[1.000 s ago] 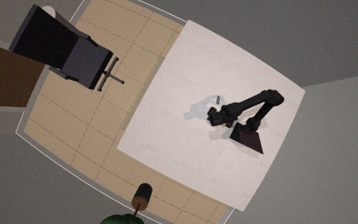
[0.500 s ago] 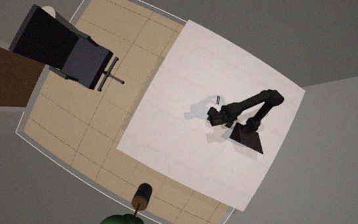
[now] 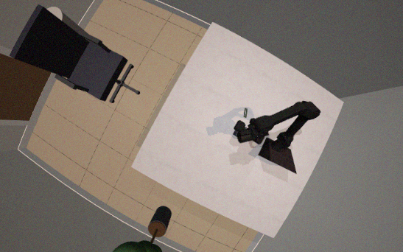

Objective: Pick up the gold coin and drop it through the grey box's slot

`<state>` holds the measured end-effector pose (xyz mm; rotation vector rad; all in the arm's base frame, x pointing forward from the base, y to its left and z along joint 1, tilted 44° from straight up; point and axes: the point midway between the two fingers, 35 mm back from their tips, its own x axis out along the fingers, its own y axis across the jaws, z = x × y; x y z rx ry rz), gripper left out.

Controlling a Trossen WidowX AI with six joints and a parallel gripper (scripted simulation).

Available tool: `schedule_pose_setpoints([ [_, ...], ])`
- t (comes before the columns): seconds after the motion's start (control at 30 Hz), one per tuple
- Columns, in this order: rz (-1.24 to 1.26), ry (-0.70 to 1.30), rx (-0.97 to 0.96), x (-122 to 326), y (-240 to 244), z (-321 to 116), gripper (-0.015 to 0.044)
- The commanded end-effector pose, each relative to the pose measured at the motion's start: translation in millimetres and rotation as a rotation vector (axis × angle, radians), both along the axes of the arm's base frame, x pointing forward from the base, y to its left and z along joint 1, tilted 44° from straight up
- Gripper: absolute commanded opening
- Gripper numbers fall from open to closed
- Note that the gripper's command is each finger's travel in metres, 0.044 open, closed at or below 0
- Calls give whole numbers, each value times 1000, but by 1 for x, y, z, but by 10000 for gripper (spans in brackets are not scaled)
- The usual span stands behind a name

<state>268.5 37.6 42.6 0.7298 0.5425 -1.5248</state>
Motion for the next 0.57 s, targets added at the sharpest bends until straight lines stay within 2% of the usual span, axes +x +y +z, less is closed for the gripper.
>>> schedule_pose_setpoints([
  [0.0,-4,-8,8,2,7,7,371],
  [0.1,-1,-2,1,-1,27,30,440],
  [0.53,-1,0,-3,-3,33,37,440],
])
